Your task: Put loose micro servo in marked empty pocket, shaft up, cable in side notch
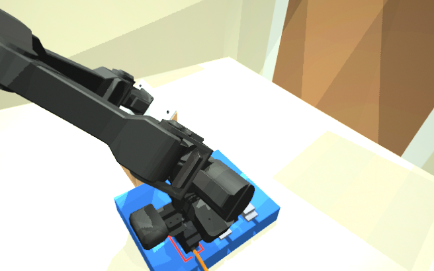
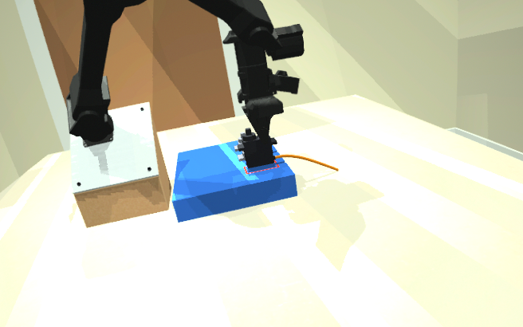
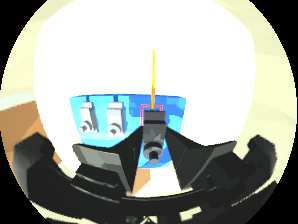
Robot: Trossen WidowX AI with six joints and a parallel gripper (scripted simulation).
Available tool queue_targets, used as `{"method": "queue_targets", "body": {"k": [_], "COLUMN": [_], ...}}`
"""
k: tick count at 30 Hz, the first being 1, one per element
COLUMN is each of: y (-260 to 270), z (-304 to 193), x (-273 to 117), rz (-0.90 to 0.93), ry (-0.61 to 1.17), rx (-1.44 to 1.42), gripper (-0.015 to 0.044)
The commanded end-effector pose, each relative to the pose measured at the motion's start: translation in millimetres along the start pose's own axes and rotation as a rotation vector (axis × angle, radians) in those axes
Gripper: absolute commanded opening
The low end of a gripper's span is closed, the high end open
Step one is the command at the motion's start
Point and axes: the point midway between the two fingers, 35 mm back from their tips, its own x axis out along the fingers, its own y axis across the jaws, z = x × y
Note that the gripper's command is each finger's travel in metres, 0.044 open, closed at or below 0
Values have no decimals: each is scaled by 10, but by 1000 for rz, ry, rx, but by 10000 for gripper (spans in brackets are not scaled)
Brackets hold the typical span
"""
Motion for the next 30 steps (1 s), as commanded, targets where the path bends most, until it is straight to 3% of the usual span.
{"method": "queue_targets", "body": {"k": [1,30], "y": [6,3], "z": [8,8], "x": [-11,250], "rz": [-5,-6], "ry": [-7,-7], "rx": [-6,-6], "gripper": [0,0]}}
